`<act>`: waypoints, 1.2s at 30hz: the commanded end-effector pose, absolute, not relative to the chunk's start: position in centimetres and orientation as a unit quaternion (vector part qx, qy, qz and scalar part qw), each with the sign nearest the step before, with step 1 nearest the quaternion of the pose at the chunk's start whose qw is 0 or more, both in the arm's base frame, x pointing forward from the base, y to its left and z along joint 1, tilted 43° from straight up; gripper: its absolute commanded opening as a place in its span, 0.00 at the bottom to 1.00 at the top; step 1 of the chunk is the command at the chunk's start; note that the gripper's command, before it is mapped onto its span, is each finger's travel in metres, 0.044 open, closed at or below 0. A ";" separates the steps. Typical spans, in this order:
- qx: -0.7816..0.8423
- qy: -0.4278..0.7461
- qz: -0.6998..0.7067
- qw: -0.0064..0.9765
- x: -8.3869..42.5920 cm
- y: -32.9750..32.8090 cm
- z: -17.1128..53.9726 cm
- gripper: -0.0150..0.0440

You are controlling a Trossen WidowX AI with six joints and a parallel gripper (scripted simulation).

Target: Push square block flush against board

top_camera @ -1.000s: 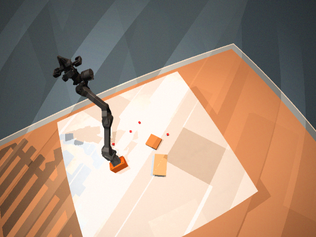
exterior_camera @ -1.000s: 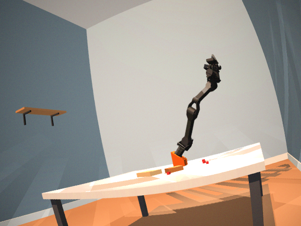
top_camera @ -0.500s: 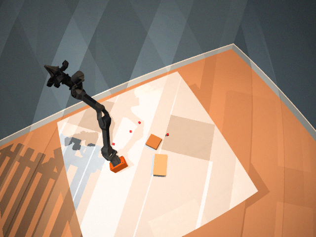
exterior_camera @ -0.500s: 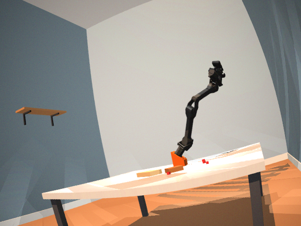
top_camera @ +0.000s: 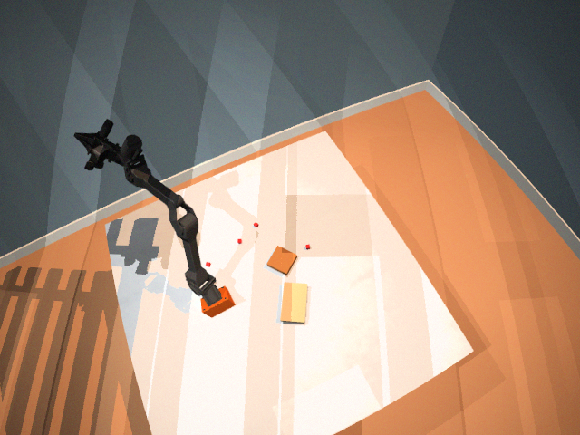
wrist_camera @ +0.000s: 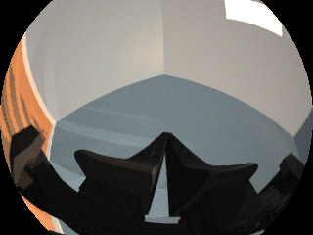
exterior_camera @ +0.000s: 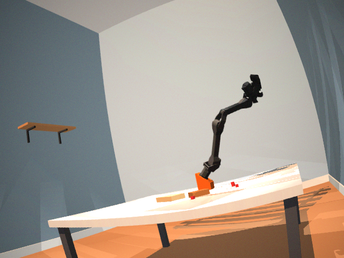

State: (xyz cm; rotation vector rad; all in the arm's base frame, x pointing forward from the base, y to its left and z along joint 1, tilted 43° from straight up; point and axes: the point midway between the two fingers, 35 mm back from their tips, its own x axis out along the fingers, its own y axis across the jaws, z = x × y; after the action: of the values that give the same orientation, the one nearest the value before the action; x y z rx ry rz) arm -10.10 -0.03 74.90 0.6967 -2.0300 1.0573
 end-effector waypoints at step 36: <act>0.004 -0.583 0.667 0.464 -9.3 23.8 65.1 0.25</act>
State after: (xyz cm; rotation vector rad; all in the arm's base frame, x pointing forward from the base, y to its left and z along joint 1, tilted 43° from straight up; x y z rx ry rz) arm -10.03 21.40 66.57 0.0610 -1.5144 1.5960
